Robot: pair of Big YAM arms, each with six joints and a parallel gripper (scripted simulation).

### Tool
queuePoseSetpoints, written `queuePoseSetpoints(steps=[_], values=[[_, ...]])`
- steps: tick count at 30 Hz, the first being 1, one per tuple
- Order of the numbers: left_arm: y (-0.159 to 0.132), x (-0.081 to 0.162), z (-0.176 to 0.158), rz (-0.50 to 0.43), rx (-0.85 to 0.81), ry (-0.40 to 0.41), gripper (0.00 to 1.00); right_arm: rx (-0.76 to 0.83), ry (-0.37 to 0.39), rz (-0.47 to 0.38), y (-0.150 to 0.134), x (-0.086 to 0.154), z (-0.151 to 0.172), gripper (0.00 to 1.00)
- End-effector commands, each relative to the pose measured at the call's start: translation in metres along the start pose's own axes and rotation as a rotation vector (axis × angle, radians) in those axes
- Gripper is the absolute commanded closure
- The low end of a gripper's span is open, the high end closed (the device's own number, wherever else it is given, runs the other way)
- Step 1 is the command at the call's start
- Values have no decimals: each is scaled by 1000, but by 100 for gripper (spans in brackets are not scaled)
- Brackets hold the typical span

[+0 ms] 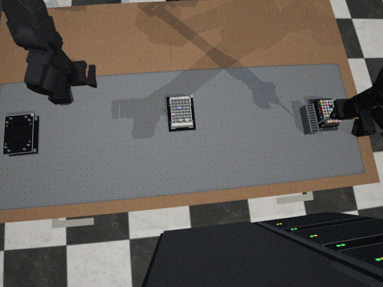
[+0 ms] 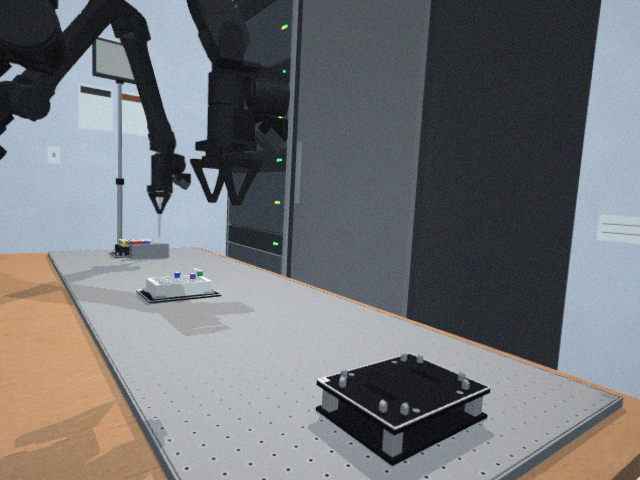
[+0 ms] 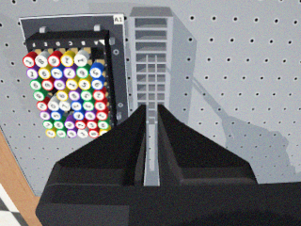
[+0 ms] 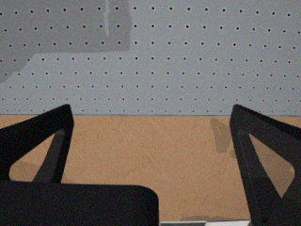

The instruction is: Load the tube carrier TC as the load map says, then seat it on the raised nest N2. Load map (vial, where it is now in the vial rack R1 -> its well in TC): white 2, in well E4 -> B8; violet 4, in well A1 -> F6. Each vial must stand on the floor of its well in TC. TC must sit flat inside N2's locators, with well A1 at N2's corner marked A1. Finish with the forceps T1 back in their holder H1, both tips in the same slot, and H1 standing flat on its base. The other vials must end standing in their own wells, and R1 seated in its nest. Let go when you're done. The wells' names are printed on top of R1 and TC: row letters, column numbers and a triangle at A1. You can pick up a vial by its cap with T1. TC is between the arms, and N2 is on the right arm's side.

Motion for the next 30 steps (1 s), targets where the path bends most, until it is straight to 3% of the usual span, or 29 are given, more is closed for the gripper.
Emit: queuePoseSetpoints(steps=[1,20,30], values=[[8,7,-1,-37,-3,10,93,-2,-6,-17,8,4,-2,0],[10,7,3,-33,-5,13,93,-2,-6,-17,8,4,-2,0],[4,-9,-5,-16,-4,-6,93,-2,-6,-17,8,4,-2,0]])
Point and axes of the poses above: on each arm, the point where the finger pads meet when closed, its own x axis back along the fingers, its own z axis across the jaws, y = z × x, the point moved 8 cm from there along x, back along the fingers, and after that the axes turned 3 degrees about x, right-handed, at the moved point
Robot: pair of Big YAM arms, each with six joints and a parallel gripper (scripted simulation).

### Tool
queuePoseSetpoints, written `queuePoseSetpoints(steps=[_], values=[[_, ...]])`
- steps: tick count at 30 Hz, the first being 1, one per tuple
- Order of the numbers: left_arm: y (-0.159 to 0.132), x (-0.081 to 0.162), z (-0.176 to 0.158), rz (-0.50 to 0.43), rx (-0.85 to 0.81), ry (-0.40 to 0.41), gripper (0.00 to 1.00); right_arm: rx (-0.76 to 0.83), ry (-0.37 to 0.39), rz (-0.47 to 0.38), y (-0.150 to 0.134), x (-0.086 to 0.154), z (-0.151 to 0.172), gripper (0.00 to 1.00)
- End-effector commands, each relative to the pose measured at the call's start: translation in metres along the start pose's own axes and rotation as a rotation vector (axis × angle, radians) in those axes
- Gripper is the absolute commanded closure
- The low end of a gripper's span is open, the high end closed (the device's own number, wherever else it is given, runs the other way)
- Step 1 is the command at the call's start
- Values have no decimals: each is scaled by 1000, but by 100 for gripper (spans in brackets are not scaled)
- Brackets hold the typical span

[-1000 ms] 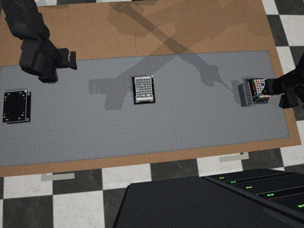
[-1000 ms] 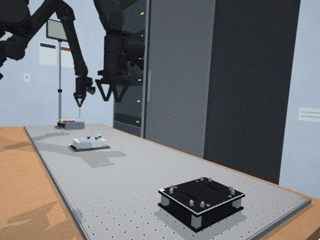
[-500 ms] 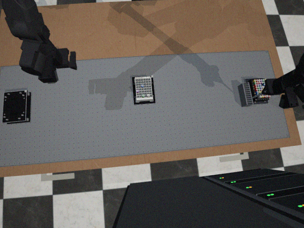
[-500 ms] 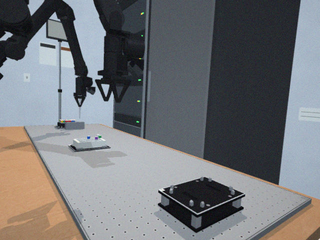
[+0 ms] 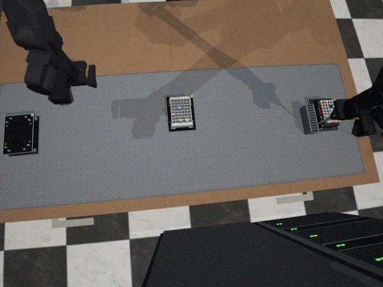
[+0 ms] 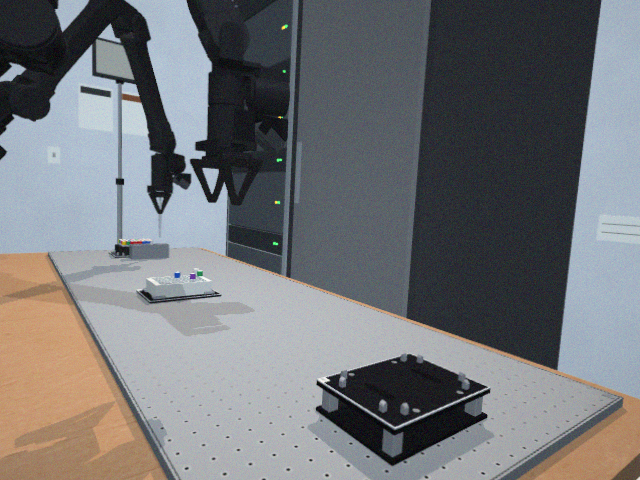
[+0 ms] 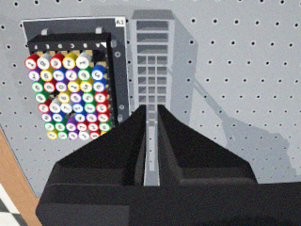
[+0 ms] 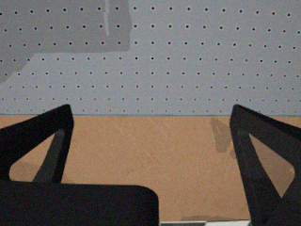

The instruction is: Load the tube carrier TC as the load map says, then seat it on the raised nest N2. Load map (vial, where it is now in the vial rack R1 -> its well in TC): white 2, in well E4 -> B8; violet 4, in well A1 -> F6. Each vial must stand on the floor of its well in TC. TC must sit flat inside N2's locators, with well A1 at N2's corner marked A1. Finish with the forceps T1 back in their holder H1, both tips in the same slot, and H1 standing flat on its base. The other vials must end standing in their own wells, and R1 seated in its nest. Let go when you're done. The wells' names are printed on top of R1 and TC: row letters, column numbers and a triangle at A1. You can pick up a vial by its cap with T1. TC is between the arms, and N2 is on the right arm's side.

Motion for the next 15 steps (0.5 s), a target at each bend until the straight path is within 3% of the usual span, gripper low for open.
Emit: queuePoseSetpoints(steps=[1,15], values=[[2,-10,-6,-7,-4,-10,93,-2,-6,-17,8,4,-2,0],[0,-14,-7,-3,-3,-10,93,-2,-6,-17,8,4,-2,0]])
Point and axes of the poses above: on each arm, the point where the finger pads meet when closed, its own x axis back along the fingers, its own z axis across the jaws, y = z × x, the point moved 8 cm from there along x, back along the fingers, and after that the axes turned 3 degrees about x, right-handed, at the moved point
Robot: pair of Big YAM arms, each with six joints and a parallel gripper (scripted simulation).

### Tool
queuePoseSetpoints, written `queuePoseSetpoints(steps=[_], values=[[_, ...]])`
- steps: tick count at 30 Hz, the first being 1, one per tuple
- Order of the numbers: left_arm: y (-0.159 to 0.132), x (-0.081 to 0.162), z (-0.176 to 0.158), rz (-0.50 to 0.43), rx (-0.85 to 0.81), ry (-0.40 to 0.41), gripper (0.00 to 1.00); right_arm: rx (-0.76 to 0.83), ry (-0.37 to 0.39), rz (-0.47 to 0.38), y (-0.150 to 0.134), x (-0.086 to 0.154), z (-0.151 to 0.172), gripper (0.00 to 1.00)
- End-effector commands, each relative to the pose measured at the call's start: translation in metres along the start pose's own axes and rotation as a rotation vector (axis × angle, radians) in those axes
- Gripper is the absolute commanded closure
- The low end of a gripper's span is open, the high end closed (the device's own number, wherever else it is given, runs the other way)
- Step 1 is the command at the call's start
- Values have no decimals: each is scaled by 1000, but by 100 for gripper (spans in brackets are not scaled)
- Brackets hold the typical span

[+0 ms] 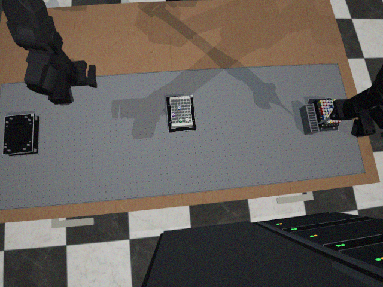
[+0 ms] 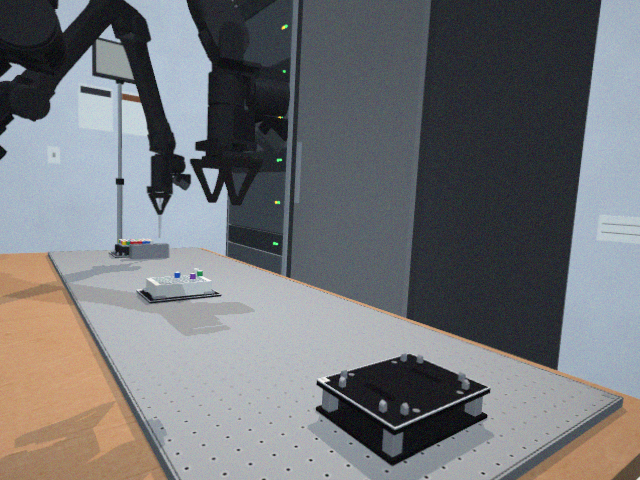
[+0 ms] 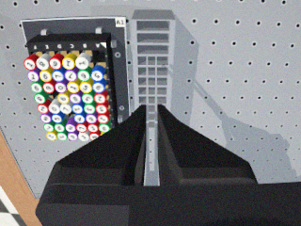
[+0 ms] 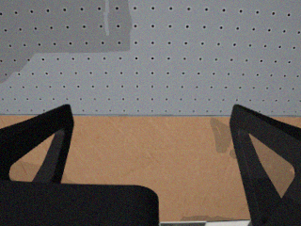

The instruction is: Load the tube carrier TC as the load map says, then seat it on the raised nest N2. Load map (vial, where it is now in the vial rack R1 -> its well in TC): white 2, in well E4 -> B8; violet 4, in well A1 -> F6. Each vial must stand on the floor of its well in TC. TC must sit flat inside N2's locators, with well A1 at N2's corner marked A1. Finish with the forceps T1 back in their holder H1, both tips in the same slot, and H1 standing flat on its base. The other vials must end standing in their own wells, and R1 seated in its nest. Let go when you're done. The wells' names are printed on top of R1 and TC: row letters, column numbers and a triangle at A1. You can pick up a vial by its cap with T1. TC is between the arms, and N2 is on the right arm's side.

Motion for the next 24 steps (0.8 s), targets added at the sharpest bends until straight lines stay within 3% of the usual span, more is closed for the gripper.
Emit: queuePoseSetpoints(steps=[1,24], values=[[0,-11,-7,-1,-4,-11,93,-2,-6,-17,8,4,-2,0],[1,-16,-8,-2,-5,-8,93,-2,-6,-17,8,4,-2,0]])
Point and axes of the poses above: on each arm, the point where the finger pads meet when closed, its own x axis back along the fingers, its own z axis across the jaws, y = z × x, the point moved 8 cm from there along x, back along the fingers, and after that the axes turned 3 degrees about x, right-handed, at the moved point
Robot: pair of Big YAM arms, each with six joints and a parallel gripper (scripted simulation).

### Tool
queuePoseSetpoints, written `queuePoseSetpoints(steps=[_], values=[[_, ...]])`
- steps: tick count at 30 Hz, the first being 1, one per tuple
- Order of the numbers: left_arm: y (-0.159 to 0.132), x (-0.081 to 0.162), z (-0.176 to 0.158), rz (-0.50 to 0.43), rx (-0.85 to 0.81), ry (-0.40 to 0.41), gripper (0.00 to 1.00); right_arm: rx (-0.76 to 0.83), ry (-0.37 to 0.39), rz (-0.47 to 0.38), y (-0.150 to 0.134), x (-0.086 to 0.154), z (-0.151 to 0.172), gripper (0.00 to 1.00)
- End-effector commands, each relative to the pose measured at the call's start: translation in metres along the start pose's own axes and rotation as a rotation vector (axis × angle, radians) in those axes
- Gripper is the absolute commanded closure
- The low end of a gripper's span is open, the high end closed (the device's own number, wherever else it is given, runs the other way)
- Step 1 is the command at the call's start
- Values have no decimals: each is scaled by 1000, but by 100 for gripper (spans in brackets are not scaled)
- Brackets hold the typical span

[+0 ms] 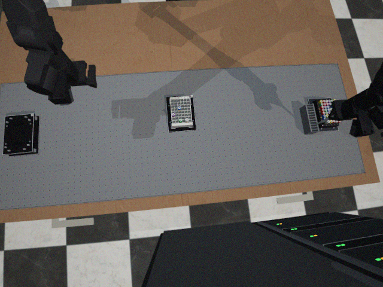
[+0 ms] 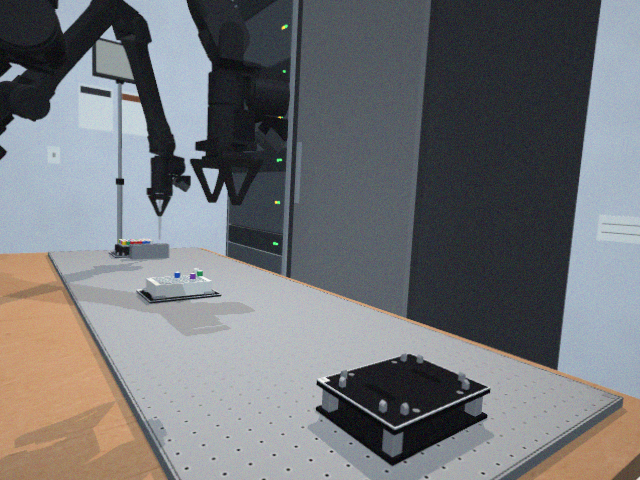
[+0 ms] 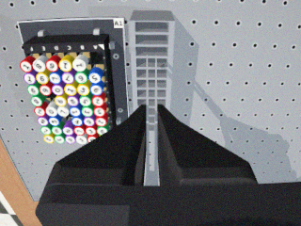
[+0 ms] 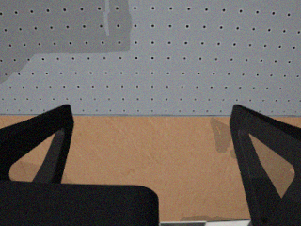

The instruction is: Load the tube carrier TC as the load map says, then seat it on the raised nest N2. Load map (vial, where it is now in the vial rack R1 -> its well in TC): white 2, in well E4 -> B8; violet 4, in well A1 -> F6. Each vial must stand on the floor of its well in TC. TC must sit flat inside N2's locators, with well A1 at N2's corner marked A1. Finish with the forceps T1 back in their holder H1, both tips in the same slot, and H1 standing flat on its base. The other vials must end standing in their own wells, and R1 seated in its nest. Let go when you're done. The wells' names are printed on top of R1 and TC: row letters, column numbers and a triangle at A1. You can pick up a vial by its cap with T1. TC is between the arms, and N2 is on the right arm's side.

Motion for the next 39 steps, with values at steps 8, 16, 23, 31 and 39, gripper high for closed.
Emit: queuePoseSetpoints(steps=[8,16,23,31,39], values=[[1,-13,-7,0,-6,-6,93,-2,-6,-17,8,4,-2,0],[1,-15,-8,0,-6,-7,93,-2,-6,-17,8,4,-2,0],[2,-16,-7,-2,-6,-6,93,-2,-6,-17,8,4,-2,0],[3,-17,-7,-5,-7,-4,93,-2,-6,-17,8,4,-2,0],[6,-18,-6,-11,-8,-2,93,-2,-6,-17,8,4,-2,0]])
Point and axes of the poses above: on each arm, the point where the finger pads meet when closed, its own x axis back along the fingers, its own z axis across the jaws, y = z × x, the point moved 8 cm from there along x, back along the fingers, and after that the axes turned 3 degrees about x, right-handed, at the moved point
